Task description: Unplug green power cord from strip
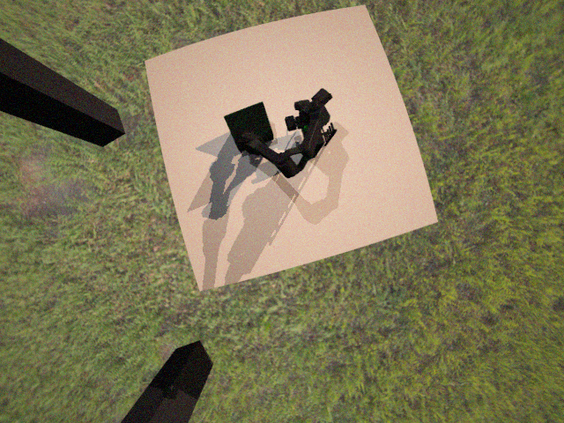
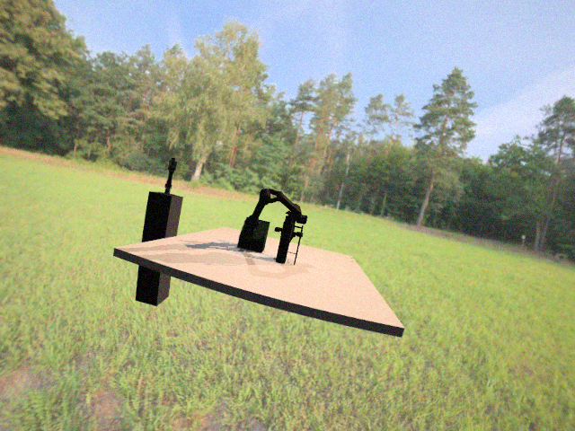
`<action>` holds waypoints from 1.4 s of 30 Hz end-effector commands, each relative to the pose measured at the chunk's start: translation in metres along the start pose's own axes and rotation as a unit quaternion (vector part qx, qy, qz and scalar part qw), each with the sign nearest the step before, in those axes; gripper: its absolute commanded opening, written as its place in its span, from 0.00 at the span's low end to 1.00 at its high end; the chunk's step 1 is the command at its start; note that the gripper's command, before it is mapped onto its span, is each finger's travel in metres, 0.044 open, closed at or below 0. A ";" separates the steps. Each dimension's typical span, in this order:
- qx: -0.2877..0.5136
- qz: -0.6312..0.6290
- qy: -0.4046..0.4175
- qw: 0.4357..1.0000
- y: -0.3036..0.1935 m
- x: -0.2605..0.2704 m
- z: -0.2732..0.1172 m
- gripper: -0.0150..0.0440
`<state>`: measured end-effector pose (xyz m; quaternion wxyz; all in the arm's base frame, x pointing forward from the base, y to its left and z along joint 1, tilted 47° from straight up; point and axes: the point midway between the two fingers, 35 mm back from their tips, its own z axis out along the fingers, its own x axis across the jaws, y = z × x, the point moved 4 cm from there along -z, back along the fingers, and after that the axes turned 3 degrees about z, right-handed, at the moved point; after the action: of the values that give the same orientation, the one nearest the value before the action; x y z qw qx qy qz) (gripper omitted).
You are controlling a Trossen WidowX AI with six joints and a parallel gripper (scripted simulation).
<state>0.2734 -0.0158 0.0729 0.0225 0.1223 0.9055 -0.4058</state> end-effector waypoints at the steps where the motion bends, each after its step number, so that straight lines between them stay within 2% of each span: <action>1: -0.021 -0.005 0.000 1.000 0.021 -0.001 -0.004 0.25; 22: -0.020 -0.005 0.000 1.000 0.054 0.003 -0.011 0.25; 23: -0.017 0.000 0.005 1.000 0.042 0.003 -0.007 0.30; 28: -0.017 0.000 0.005 1.000 0.042 0.003 -0.007 0.52; 42: -0.018 -0.006 0.001 1.000 0.043 0.003 -0.014 0.53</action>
<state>0.2808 0.0199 0.0479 0.0190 0.1190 0.9132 -0.3893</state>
